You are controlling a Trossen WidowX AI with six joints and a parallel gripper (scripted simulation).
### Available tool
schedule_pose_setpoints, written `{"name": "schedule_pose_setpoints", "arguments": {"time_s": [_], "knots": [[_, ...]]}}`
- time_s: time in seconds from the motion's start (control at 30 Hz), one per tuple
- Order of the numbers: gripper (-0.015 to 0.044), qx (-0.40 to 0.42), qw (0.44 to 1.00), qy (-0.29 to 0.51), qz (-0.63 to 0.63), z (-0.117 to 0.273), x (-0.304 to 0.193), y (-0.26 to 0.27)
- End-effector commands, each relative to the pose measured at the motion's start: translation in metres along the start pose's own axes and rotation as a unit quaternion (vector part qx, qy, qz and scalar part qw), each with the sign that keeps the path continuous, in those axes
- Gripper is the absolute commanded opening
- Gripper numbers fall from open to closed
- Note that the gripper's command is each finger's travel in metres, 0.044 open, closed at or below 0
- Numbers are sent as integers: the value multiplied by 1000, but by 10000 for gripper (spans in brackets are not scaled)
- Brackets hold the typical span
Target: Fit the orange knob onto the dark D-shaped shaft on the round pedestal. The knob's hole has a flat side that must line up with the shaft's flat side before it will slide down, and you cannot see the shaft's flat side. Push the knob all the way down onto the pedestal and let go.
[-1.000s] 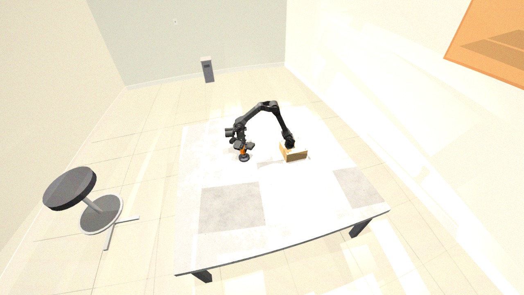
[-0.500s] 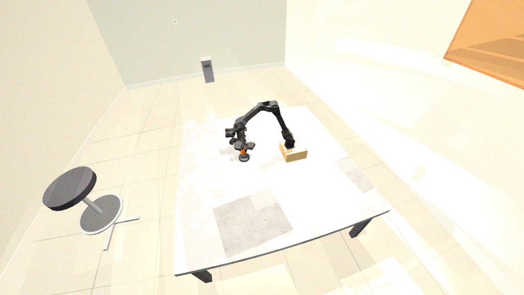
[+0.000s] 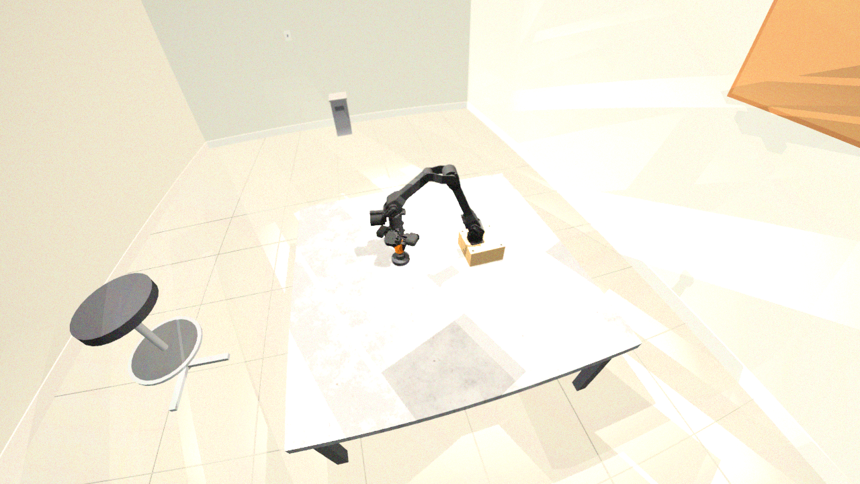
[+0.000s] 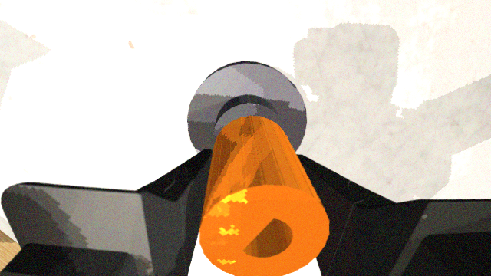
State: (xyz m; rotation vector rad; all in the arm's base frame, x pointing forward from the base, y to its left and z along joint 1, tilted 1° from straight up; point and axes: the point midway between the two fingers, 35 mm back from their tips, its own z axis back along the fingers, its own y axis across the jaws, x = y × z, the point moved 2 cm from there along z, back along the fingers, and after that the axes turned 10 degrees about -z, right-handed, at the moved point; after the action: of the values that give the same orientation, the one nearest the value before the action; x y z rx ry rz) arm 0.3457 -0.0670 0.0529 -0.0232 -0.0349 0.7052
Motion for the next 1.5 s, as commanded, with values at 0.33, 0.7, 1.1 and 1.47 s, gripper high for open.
{"name": "schedule_pose_setpoints", "arguments": {"time_s": [0.33,0.7,1.1,1.47], "knots": [[0,0,1000,-2,2,5,2,-3],[0,0,994,-2,106,4,2,-2],[0,0,994,-2,106,0,0,0],[0,0,994,-2,106,0,2,-2]]}}
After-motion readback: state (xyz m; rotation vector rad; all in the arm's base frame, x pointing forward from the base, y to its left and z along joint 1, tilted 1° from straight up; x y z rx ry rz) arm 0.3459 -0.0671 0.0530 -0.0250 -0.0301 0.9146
